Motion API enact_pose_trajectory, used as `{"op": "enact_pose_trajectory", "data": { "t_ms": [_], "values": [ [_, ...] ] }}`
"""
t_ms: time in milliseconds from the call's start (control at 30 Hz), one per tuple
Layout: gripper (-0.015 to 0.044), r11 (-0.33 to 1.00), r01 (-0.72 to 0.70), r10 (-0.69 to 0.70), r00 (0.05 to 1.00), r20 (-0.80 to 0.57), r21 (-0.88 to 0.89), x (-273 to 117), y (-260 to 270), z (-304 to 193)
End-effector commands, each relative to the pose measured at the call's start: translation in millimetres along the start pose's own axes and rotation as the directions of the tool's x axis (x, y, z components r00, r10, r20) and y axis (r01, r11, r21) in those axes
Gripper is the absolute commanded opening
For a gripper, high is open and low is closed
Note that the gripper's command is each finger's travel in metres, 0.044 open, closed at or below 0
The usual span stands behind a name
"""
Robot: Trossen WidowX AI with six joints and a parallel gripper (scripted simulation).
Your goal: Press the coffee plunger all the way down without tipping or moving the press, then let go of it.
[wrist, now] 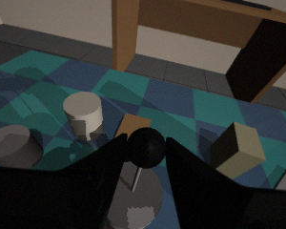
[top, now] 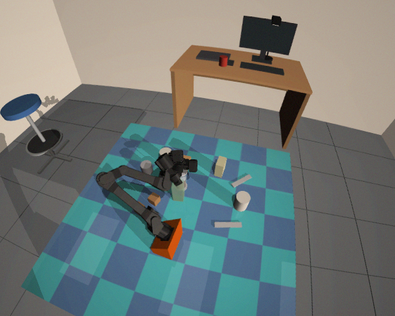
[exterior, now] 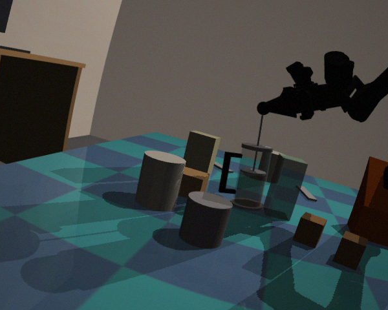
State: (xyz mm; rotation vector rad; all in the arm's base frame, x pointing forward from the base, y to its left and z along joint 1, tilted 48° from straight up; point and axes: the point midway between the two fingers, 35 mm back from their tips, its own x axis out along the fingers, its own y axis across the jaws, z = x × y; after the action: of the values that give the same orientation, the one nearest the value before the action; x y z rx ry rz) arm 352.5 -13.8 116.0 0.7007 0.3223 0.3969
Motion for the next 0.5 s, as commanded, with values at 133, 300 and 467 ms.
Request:
{"op": "enact_pose_trajectory", "data": {
  "t_ms": [133, 300, 467],
  "values": [
    [0.0119, 0.999, -0.015, 0.018, 0.997, -0.071, 0.046, 11, 3, -35],
    [0.0119, 0.999, -0.016, 0.019, 0.997, -0.069, 0.047, 16, 3, -41],
    [0.0119, 0.999, -0.017, 0.021, 0.998, -0.067, 0.049, 23, 2, -46]
  ]
}}
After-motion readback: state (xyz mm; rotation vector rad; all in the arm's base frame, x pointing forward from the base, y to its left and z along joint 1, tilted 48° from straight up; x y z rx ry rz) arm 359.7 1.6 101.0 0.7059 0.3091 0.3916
